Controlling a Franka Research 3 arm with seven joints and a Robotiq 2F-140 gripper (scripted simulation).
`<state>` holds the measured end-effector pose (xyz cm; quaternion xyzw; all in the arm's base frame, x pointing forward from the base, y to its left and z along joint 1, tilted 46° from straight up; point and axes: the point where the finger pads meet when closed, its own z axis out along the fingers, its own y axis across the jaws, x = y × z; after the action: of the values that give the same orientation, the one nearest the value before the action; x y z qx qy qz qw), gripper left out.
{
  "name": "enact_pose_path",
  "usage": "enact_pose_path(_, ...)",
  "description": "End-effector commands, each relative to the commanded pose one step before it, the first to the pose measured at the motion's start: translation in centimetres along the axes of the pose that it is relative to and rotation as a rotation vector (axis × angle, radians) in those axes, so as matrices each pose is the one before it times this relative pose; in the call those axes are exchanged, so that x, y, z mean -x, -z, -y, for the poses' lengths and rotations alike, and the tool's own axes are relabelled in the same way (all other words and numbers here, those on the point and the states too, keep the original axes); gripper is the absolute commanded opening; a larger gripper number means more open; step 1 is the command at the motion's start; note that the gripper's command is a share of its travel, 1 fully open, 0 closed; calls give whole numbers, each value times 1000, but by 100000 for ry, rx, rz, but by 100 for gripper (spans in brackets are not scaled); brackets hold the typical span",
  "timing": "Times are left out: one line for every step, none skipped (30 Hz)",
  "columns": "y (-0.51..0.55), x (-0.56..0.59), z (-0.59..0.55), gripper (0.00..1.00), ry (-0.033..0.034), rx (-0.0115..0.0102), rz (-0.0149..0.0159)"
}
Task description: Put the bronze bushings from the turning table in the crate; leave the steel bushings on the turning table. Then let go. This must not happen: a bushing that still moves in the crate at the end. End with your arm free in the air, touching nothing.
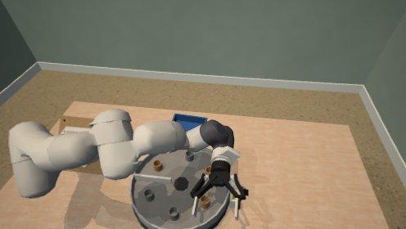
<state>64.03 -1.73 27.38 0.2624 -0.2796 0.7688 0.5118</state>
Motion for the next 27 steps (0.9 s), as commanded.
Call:
enact_pose_path(1,-11,6,100,-19,-1,1)
enact_pose_path(0,0,0,100,0,0,0)
enact_pose_path(0,0,0,100,0,0,0)
enact_pose_path(0,0,0,100,0,0,0)
enact_pose_path(0,0,0,100,0,0,0)
enact_pose_path(0,0,0,100,0,0,0)
enact_pose_path(0,0,0,100,0,0,0)
enact_pose_path(0,0,0,100,0,0,0)
enact_pose_path(0,0,0,100,0,0,0)
enact_pose_path(0,0,0,100,0,0,0)
enact_pose_path(0,0,0,100,0,0,0)
enact_pose_path(0,0,0,100,0,0,0)
enact_pose_path(0,0,0,100,0,0,0)
enact_pose_path(0,0,0,100,0,0,0)
enact_pose_path(0,0,0,100,0,0,0)
enact_pose_path(0,0,0,100,0,0,0)
enact_pose_path(0,0,0,100,0,0,0)
enact_pose_path(-3,2,-2,100,15,9,27)
enact_pose_path(-20,12,-16,100,101,64,181)
enact_pose_path(-52,30,-43,100,261,163,466)
enact_pose_path(-93,55,-79,100,478,299,862)
enact_pose_path(-141,82,-126,100,736,461,1347)
enact_pose_path(-190,110,-182,100,1019,638,1904)
enact_pose_path(-234,135,-247,100,1307,817,2514)
enact_pose_path(-266,154,-321,100,1585,987,3161)
enact_pose_path(-283,166,-405,100,1835,1135,3827)
enact_pose_path(-277,169,-499,100,2047,1249,4495)
